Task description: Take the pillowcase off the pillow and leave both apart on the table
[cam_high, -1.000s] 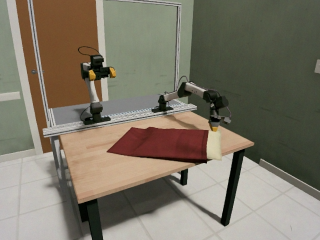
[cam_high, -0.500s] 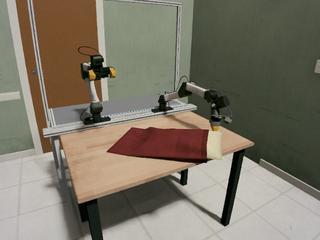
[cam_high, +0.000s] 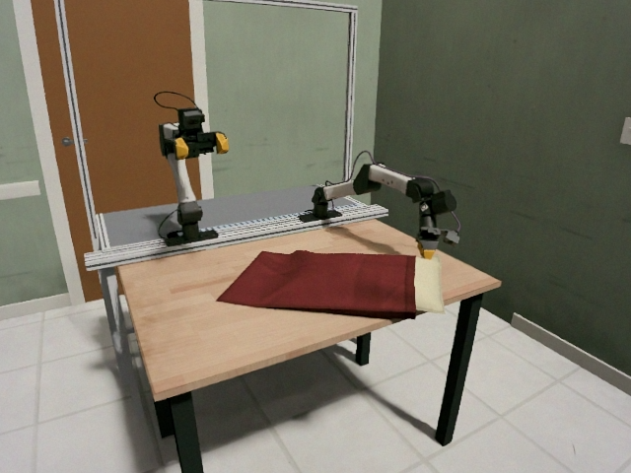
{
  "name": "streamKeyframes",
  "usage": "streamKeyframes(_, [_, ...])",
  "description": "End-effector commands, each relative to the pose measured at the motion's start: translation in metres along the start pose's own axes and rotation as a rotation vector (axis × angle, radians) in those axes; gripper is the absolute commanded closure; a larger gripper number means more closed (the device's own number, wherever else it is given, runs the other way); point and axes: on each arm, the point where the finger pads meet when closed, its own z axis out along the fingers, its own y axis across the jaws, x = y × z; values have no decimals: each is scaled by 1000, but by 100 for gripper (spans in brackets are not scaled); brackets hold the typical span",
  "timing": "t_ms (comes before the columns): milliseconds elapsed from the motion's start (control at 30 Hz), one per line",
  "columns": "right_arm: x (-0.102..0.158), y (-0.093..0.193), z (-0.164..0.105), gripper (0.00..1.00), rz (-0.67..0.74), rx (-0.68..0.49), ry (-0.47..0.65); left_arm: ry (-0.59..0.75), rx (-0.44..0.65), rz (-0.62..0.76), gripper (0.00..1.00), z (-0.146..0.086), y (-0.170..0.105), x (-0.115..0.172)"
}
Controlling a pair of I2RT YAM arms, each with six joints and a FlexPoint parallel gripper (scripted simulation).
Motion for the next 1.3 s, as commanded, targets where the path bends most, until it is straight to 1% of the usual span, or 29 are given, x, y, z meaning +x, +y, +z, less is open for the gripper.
streamKeyframes(0, [-8, 0, -3, 0, -7, -6, -8, 12, -19, -2, 100, 8, 8, 0])
streamKeyframes(167, [-8, 0, -3, 0, -7, -6, -8, 3, -22, -8, 100, 6, 10, -5])
streamKeyframes(300, [-8, 0, -3, 0, -7, -6, -8, 10, -17, -4, 100, 7, 8, -2])
streamKeyframes(333, [-8, 0, -3, 0, -7, -6, -8, 0, -21, -10, 100, 5, 11, -7])
streamKeyframes(400, [-8, 0, -3, 0, -7, -6, -8, 10, -19, -1, 100, 8, 7, 0])
streamKeyframes(733, [-8, 0, -3, 0, -7, -6, -8, -3, -21, -13, 100, 5, 12, -8])
streamKeyframes(767, [-8, 0, -3, 0, -7, -6, -8, 3, -20, -6, 100, 7, 9, -3])
streamKeyframes(867, [-8, 0, -3, 0, -7, -6, -8, 8, -19, -7, 100, 7, 8, -2])
streamKeyframes(1200, [-8, 0, -3, 0, -7, -6, -8, -5, -21, -15, 100, 4, 12, -9])
streamKeyframes(1267, [-8, 0, -3, 0, -7, -6, -8, 1, -21, -9, 100, 6, 10, -5])
